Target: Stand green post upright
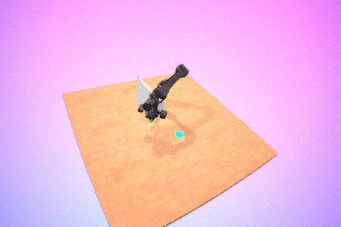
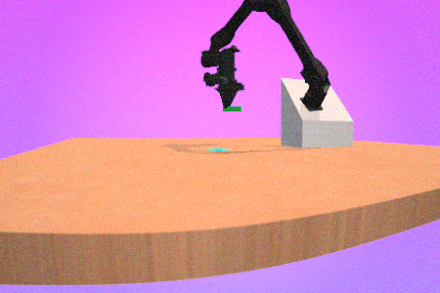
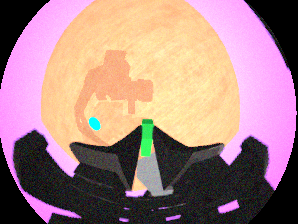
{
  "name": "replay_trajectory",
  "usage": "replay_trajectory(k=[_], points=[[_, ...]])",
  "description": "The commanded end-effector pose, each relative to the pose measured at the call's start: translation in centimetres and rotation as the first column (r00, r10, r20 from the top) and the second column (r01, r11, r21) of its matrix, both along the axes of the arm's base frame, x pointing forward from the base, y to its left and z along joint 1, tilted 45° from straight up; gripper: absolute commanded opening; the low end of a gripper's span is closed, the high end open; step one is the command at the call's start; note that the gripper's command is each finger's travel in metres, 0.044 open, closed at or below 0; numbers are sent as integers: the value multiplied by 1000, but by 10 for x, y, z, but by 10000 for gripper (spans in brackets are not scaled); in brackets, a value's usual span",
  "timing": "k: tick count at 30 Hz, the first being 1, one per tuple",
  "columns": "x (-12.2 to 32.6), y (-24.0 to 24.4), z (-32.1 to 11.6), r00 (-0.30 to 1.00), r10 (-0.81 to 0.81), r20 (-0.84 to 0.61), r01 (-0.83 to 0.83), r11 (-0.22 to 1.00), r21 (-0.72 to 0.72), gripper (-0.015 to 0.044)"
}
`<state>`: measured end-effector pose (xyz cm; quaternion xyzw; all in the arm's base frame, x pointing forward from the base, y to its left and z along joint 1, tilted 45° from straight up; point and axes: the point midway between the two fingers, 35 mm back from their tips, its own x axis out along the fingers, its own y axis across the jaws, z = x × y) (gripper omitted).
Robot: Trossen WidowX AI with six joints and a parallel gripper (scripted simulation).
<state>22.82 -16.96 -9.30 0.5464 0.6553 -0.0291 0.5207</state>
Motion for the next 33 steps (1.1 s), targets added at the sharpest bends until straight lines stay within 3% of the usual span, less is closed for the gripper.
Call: replay_trajectory(k=[1,33], points=[[6,1,6,1000,20,11,-19,1000,-12,23],[57,37,66,984,144,107,-138,989,-61,23]])
